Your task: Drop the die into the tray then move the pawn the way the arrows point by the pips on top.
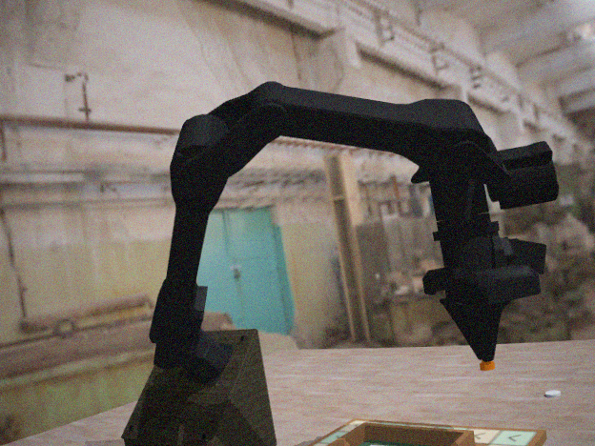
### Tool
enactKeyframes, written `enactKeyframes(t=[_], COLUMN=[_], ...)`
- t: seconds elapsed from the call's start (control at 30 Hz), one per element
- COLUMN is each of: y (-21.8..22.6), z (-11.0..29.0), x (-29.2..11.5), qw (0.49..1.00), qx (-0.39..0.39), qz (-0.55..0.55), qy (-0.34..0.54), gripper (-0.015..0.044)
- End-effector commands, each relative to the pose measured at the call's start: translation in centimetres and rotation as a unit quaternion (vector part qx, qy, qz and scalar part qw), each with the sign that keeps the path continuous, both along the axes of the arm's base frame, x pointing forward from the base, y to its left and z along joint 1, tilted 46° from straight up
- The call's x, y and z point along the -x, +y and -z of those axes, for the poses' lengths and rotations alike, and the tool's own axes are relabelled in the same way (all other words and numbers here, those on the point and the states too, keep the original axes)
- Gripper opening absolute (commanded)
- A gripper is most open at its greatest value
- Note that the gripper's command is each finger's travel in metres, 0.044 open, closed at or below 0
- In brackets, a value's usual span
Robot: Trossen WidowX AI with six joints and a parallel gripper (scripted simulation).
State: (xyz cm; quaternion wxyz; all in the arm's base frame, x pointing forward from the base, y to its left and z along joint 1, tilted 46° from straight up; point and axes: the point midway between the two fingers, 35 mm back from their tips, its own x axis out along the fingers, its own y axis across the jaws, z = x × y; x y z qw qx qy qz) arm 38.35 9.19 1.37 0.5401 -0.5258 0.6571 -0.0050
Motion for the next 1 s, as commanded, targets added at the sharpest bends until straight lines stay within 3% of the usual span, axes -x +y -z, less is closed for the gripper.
enactKeyframes(t=[0.0,0.23,0.97], y=[0.3,0.5,-2.1], z=[3.6,7.9,10.6], x=[-0.3,-0.5,-0.9], qw=[1.000,1.000,1.000], qx=[0.000,0.000,0.001], qz=[0.002,0.002,0.002], qy=[0.004,0.004,0.004], gripper=[0.0000,0.0000,0.0000])
